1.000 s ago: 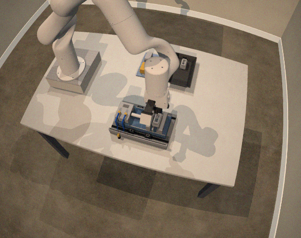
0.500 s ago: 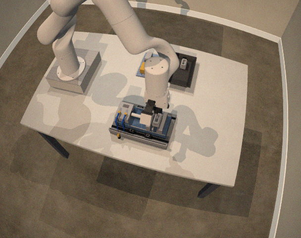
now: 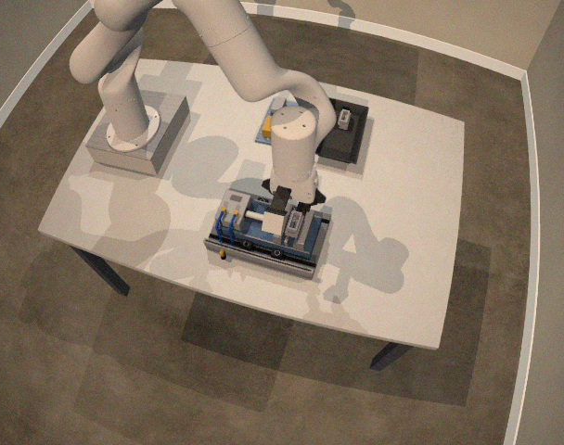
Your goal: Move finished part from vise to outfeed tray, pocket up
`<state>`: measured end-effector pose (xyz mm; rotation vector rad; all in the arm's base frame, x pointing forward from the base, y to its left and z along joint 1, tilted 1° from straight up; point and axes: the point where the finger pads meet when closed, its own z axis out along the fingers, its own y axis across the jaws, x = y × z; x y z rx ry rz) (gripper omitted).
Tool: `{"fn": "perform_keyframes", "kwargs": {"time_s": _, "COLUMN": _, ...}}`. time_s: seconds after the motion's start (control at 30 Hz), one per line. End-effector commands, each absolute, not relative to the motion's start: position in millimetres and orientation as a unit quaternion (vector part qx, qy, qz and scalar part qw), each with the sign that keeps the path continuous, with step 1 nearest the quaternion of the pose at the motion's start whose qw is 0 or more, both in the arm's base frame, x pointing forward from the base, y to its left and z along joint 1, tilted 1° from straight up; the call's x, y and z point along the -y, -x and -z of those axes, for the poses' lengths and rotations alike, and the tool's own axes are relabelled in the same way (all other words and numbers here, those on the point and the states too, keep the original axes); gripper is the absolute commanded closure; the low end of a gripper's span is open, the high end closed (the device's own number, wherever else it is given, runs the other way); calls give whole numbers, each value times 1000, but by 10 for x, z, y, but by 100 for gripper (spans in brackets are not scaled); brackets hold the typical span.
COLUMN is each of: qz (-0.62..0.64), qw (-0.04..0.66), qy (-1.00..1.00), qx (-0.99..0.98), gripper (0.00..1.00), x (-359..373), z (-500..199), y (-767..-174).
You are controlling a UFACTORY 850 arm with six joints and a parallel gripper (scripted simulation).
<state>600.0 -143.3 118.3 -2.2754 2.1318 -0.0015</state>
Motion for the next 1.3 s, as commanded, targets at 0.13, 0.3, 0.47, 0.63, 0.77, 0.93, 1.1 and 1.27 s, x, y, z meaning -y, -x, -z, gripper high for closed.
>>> {"fn": "perform_keyframes", "kwargs": {"time_s": 0.13, "qz": 1, "qw": 12, "qy": 730, "qx": -684, "gripper": 31, "x": 1435, "z": -1193, "y": -6009}}
{"fn": "perform_keyframes", "kwargs": {"time_s": 0.3, "qz": 1, "qw": 12, "qy": 730, "qx": -684, "gripper": 31, "x": 1435, "z": -1193, "y": -6009}}
{"fn": "perform_keyframes", "kwargs": {"time_s": 0.47, "qz": 1, "qw": 12, "qy": 730, "qx": -684, "gripper": 31, "x": 1435, "z": -1193, "y": -6009}}
{"fn": "perform_keyframes", "kwargs": {"time_s": 0.63, "qz": 1, "qw": 12, "qy": 730, "qx": -684, "gripper": 31, "x": 1435, "z": -1193, "y": -6009}}
{"fn": "perform_keyframes", "kwargs": {"time_s": 0.77, "qz": 1, "qw": 12, "qy": 730, "qx": -684, "gripper": 31, "x": 1435, "z": -1193, "y": -6009}}
{"fn": "perform_keyframes", "kwargs": {"time_s": 0.93, "qz": 1, "qw": 12, "qy": 730, "qx": -684, "gripper": 31, "x": 1435, "z": -1193, "y": -6009}}
{"fn": "perform_keyframes", "kwargs": {"time_s": 1.1, "qz": 1, "qw": 12, "qy": 730, "qx": -684, "gripper": 31, "x": 1435, "z": -1185, "y": -6010}}
{"fn": "perform_keyframes", "kwargs": {"time_s": 1.27, "qz": 1, "qw": 12, "qy": 730, "qx": -684, "gripper": 31, "x": 1434, "z": -1156, "y": -6011}}
